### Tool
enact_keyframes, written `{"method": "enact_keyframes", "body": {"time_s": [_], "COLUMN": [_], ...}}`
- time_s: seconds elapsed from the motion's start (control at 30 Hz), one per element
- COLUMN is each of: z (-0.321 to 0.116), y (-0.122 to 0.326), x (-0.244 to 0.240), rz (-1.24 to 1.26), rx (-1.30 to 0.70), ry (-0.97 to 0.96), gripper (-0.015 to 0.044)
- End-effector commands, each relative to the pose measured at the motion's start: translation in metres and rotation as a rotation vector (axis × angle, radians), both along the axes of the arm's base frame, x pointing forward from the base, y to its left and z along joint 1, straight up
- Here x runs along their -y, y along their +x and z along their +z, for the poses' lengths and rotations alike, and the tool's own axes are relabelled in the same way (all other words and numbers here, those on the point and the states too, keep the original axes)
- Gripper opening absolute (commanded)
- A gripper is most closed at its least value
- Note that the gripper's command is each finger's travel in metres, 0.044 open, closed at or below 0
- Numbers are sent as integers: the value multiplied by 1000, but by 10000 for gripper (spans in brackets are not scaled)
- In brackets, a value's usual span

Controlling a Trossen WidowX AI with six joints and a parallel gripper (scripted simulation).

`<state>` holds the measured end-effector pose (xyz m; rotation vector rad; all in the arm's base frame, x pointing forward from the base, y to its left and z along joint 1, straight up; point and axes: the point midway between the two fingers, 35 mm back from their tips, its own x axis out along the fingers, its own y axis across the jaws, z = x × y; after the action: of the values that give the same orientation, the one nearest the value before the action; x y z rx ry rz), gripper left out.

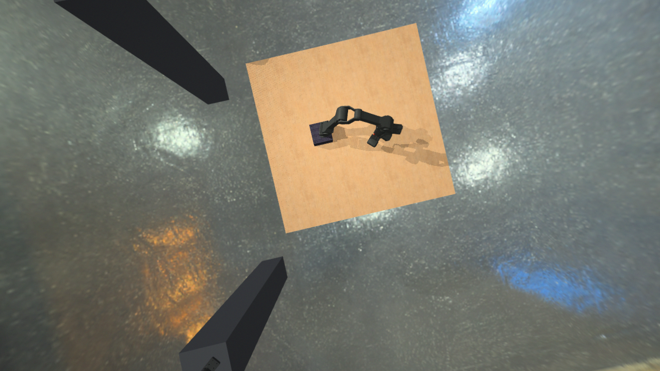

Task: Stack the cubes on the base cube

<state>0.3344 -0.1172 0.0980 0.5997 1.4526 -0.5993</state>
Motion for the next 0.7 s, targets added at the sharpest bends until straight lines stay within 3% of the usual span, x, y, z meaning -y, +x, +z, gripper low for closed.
{"method": "enact_keyframes", "body": {"time_s": [0.0,0.67], "z": [0,-3], "y": [1,1], "x": [-11,-76], "rz": [-11,-98], "rx": [-1,0], "ry": [0,8], "gripper": [105,105]}}
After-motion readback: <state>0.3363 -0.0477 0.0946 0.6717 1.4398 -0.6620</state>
